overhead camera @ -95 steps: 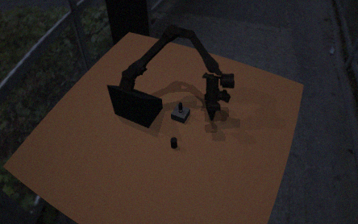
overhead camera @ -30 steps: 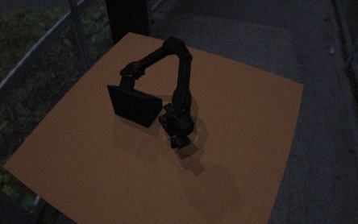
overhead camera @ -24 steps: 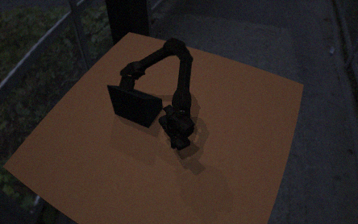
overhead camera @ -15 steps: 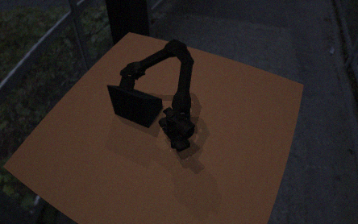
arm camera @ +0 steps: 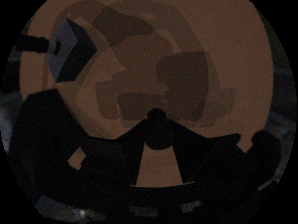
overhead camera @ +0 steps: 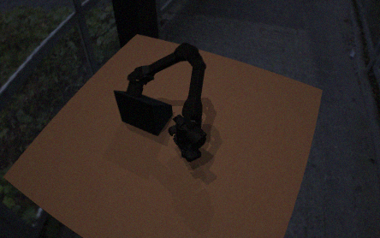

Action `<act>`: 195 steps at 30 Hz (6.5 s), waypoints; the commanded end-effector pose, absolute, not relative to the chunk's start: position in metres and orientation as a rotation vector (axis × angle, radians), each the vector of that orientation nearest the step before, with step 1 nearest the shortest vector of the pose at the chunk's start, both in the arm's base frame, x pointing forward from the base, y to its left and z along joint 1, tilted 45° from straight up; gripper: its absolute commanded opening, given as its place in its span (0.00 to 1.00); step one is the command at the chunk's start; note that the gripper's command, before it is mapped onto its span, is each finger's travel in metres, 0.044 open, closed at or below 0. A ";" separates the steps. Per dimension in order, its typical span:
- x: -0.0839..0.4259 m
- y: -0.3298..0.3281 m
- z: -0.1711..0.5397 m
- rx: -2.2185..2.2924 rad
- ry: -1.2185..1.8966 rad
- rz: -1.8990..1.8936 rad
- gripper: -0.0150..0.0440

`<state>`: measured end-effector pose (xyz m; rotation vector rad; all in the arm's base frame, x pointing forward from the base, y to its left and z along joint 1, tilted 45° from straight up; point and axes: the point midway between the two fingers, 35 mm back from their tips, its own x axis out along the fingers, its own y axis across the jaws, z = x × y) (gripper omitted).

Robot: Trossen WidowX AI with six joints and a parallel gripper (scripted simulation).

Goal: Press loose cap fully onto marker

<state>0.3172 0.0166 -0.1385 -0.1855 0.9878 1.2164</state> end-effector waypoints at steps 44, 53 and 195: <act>0.313 -0.005 -0.042 -0.183 0.992 1.212 0.25; 0.308 0.006 -0.017 -0.182 0.992 1.212 0.25; 0.256 0.049 0.074 0.589 1.470 0.624 0.25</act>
